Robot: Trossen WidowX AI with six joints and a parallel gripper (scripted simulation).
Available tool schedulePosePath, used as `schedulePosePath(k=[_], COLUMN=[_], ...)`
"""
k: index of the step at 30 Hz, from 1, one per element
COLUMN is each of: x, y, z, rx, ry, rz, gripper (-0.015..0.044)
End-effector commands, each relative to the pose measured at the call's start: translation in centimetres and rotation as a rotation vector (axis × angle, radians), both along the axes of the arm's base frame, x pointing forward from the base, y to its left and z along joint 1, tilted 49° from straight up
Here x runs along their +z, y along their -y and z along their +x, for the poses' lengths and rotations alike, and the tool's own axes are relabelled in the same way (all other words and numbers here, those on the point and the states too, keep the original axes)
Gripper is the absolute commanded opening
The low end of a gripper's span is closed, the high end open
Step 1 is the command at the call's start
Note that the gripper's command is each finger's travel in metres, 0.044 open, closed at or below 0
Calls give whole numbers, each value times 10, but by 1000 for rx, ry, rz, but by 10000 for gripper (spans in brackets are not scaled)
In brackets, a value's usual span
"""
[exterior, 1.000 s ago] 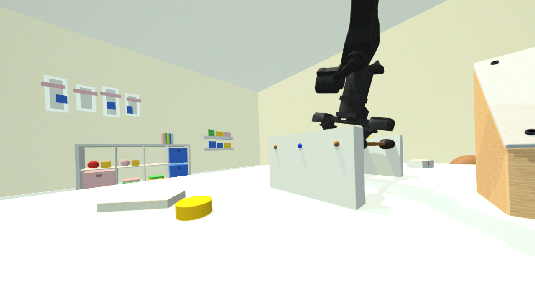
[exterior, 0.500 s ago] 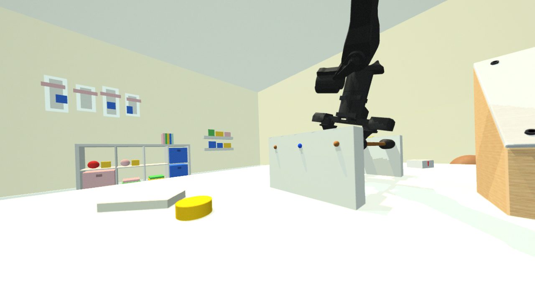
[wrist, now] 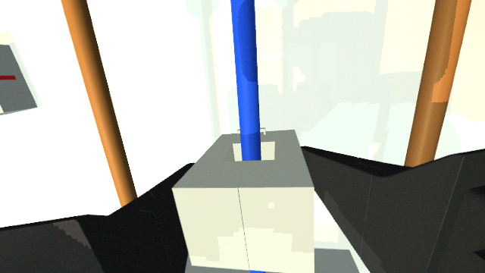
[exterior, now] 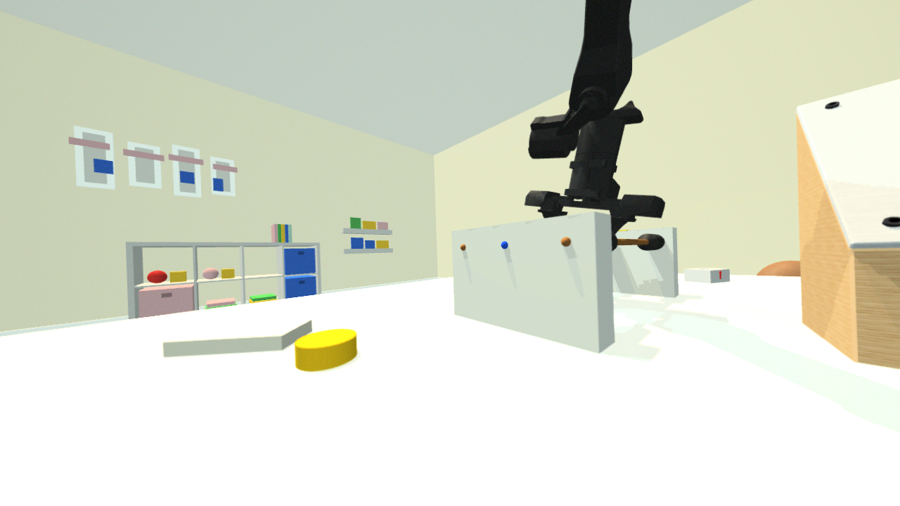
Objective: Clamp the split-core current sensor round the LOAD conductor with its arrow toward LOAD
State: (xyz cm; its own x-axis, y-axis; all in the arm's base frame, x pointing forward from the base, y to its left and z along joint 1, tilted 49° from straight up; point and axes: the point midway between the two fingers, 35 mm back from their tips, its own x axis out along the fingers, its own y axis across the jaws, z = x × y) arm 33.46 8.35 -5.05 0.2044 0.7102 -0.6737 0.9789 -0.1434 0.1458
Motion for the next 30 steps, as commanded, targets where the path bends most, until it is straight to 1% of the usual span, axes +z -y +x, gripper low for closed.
schedulePosePath(k=[1,30], x=[0,0], y=[0,0], z=[-1,-3], rx=[-3,-28], ry=[-1,26], rz=[0,-1], gripper=[0,0])
